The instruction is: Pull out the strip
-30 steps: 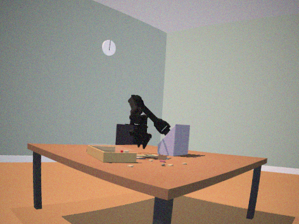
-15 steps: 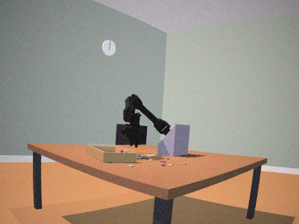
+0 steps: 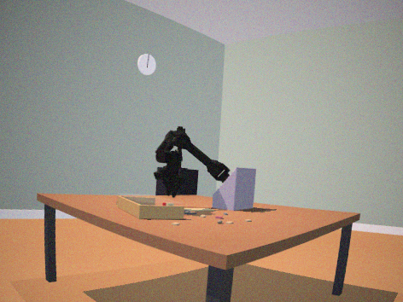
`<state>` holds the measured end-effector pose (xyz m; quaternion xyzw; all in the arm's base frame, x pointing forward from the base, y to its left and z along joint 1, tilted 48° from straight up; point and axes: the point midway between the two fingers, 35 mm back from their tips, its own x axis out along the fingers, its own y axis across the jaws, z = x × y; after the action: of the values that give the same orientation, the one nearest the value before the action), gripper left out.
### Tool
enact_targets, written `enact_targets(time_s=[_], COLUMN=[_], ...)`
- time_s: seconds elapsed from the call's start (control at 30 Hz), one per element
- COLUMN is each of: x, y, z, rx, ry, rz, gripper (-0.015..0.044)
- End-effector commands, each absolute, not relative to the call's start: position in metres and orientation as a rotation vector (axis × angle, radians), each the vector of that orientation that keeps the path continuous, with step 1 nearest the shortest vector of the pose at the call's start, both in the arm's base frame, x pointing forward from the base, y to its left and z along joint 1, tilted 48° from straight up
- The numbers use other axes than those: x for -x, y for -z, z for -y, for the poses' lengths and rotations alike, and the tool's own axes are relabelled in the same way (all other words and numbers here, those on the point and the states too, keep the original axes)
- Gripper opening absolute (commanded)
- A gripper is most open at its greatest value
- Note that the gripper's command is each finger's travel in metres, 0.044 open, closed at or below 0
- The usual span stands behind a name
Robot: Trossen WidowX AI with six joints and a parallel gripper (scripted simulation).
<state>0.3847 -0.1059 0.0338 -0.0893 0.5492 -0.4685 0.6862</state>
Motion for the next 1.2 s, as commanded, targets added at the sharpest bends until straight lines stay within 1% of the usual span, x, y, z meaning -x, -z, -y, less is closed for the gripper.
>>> enact_targets(time_s=[0.0,0.07,0.1,1.1,1.17], x=[-0.386,-0.386,-0.386,-0.384,-0.384], y=[-0.031,-0.029,-0.028,0.002,0.0], z=[0.11,0.112,0.114,0.147,0.146], rx=[0.209,0.209,0.209,0.211,0.202], ry=[1.049,1.048,1.048,1.05,1.051], rz=[-1.235,-1.235,-1.235,-1.234,-1.232], gripper=[0.0309,0.0256,0.025,0.025,0.0198])
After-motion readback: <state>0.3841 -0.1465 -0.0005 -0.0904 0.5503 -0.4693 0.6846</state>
